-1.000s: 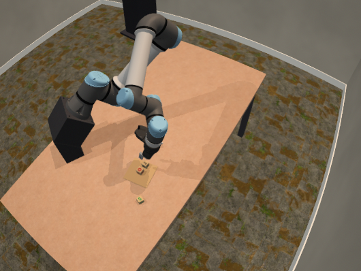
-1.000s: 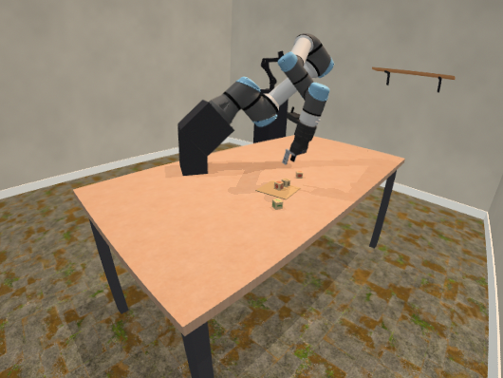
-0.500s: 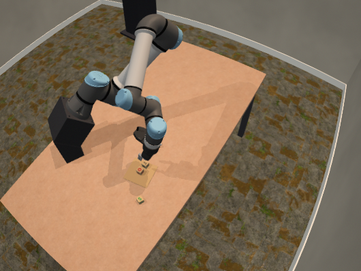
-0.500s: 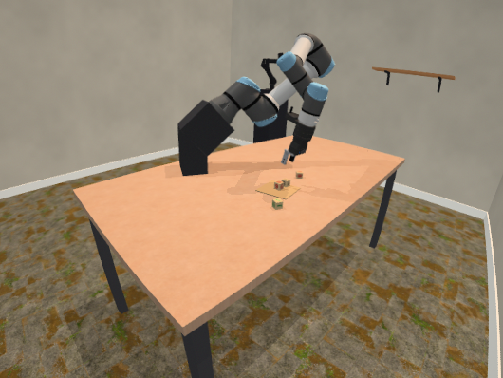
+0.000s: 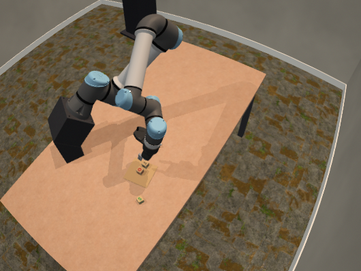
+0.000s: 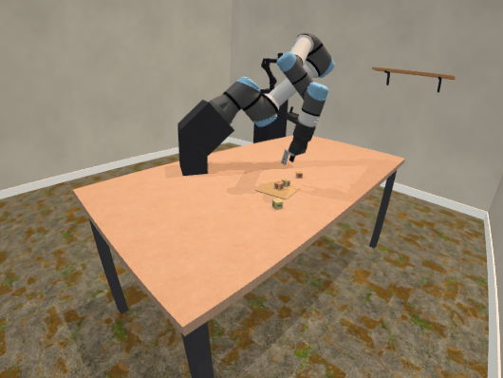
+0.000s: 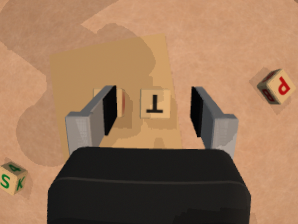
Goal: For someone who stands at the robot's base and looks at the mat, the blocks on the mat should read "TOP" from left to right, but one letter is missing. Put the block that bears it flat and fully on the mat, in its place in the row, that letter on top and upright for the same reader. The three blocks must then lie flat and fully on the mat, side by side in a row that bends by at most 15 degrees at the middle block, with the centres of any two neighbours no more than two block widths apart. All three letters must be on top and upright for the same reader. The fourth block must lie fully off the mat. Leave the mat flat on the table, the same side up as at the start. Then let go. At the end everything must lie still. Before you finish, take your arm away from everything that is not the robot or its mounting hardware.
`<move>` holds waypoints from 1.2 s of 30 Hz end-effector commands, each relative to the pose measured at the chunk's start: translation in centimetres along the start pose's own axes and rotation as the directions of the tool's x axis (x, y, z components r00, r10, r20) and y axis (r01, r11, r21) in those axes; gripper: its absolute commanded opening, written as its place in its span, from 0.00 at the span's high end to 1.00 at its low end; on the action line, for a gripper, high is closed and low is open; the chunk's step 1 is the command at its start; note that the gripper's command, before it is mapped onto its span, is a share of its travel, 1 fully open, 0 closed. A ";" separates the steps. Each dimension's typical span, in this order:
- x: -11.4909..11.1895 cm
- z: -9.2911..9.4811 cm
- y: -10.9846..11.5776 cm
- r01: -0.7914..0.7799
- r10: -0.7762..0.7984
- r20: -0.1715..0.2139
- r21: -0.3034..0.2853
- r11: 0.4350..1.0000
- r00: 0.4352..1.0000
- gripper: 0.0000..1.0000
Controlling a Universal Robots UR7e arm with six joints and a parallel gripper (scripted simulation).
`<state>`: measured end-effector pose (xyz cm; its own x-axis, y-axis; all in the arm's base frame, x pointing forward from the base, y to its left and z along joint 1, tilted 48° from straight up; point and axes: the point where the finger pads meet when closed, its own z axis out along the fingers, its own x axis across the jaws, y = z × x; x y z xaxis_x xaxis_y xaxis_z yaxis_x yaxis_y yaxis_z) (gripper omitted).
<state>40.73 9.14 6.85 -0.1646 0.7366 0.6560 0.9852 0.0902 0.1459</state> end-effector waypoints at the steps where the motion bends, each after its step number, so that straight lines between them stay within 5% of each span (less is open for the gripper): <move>1: 0.0 0.0 0.0 0.000 0.000 0.000 -0.001 1.000 1.000 0.00; 18: -0.1 0.0 0.0 0.000 0.000 0.001 -0.001 1.000 1.000 0.00; 25: -4.6 0.0 -0.2 0.000 0.000 -0.001 -0.001 1.000 1.000 0.00; 36: -4.7 0.0 -0.2 0.000 0.000 -0.001 -0.001 1.000 1.000 0.00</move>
<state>41.23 5.73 3.70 -0.1644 0.7353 0.6575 0.9852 0.0899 0.1458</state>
